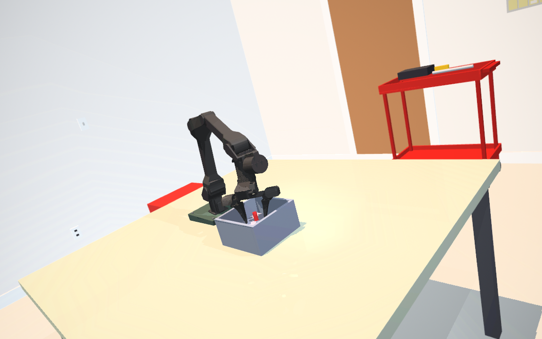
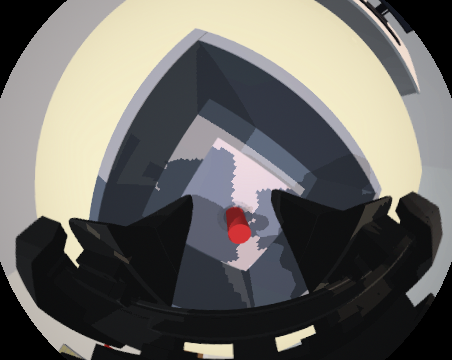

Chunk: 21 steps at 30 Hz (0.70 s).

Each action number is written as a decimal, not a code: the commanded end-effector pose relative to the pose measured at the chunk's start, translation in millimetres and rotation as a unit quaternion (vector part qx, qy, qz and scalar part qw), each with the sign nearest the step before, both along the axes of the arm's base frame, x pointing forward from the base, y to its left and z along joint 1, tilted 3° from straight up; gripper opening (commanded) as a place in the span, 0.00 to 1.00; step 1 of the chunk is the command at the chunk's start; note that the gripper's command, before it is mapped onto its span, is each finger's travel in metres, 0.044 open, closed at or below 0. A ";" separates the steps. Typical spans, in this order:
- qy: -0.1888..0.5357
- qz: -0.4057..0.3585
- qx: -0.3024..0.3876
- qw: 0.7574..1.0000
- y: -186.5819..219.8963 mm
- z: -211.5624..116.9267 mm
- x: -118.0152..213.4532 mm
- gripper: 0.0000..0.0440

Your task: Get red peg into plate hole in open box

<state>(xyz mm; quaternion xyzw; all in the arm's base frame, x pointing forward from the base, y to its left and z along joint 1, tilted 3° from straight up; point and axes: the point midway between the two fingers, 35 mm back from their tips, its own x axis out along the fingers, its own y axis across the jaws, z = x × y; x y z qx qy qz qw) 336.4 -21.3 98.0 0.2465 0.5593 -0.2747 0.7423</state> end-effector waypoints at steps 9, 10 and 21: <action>-0.006 0.028 0.038 0.999 7.6 29.3 30.4 1.00; -0.004 0.030 0.042 0.999 8.5 31.5 32.3 1.00; -0.012 0.045 0.078 0.996 27.7 62.6 57.6 1.00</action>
